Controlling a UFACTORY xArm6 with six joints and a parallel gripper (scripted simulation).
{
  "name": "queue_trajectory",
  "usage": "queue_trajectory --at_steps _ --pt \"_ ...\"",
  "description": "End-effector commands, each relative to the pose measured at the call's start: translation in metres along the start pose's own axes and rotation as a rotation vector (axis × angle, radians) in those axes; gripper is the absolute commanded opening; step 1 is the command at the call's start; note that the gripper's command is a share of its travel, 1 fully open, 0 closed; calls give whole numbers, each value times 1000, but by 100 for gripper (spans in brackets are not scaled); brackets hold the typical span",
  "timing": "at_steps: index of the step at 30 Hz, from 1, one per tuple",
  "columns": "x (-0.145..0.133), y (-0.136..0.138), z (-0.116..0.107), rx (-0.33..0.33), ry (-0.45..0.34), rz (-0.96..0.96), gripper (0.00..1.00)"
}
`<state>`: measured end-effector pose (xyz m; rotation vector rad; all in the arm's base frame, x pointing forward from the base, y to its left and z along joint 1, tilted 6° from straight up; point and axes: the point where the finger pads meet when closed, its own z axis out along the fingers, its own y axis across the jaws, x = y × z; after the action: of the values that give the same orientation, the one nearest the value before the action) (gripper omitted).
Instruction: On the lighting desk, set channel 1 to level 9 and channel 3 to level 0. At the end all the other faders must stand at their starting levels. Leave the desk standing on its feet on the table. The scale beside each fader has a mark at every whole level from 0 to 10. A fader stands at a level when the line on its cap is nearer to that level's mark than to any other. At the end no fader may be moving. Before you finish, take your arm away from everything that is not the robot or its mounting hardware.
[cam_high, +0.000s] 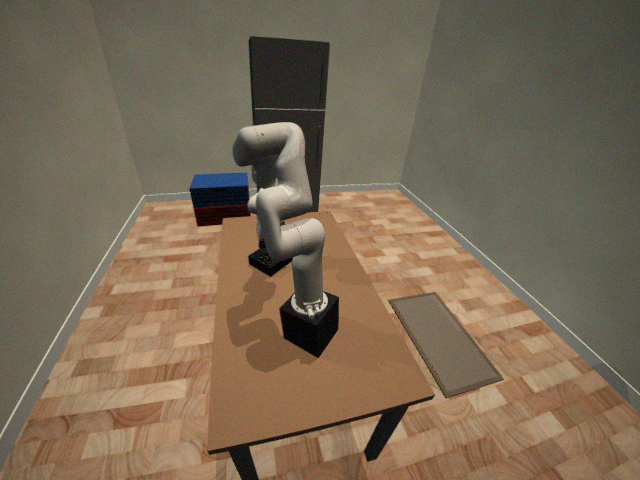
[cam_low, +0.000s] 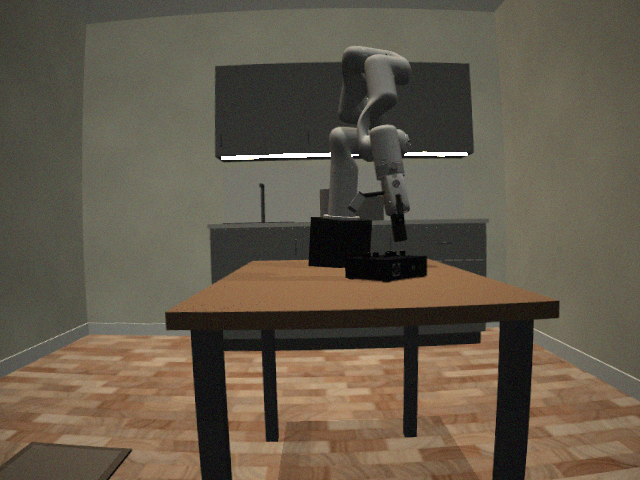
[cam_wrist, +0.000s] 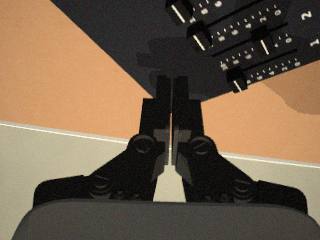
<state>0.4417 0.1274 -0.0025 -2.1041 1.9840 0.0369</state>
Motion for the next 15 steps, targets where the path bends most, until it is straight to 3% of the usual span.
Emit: queue_trajectory --at_steps 1,4,5,15 --pt "0 -6 0 -9 51 274 0" --pt "0 -7 0 -7 52 324 0" --pt "0 -7 0 -4 59 468 0" --pt "0 -10 0 -13 121 875 0"
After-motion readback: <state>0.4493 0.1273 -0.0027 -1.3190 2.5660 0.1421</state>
